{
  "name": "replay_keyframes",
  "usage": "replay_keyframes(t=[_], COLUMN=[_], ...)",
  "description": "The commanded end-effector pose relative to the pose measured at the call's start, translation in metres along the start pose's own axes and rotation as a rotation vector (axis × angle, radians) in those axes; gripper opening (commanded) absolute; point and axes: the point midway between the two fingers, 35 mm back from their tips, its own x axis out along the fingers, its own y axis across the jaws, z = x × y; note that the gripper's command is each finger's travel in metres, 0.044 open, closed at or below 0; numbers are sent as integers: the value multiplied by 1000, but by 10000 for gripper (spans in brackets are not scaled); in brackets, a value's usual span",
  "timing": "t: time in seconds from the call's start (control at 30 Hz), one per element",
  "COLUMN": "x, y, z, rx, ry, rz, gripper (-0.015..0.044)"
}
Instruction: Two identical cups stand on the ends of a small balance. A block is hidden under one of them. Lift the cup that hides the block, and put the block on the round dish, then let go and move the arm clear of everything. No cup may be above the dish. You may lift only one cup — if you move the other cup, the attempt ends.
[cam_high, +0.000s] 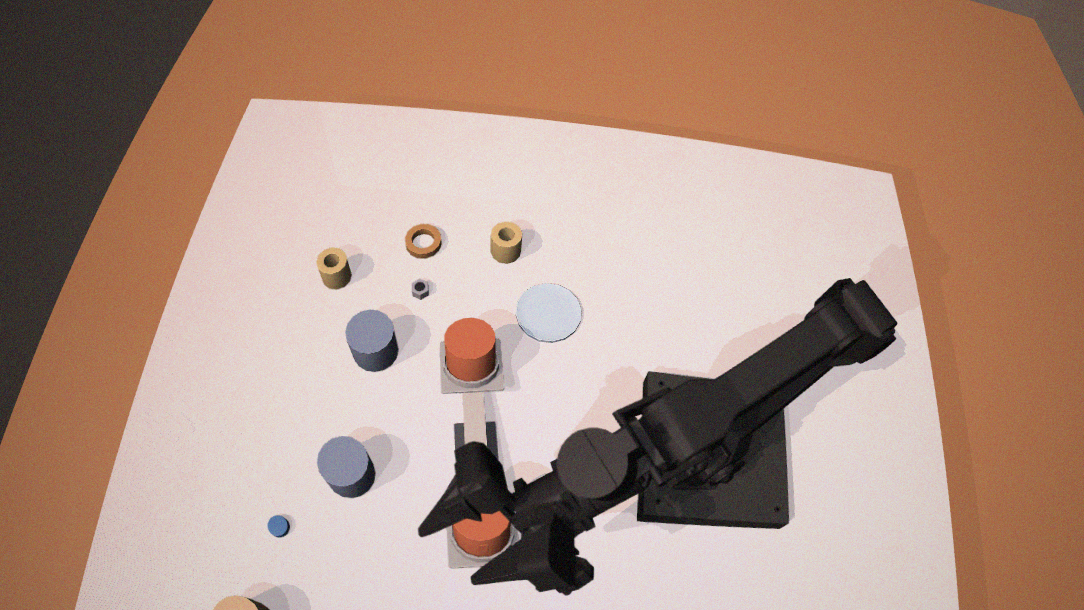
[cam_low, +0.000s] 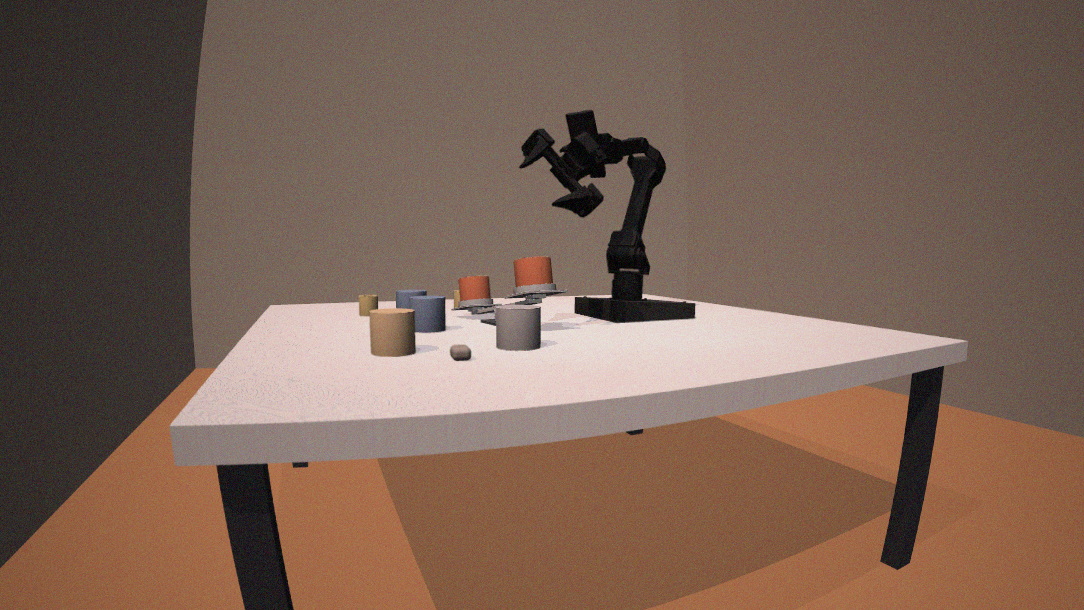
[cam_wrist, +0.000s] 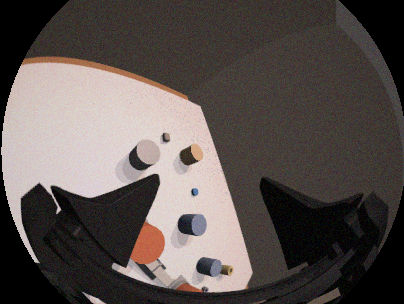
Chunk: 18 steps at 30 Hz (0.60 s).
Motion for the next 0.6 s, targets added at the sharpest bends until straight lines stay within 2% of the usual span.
replay_keyframes(t=[0.0, 0.57], x=[-13, -72], y=[-12, -20], z=[-25, -109], rx=[108, 551], ry=[61, 306], rz=[3, 8], gripper=[440, 440])
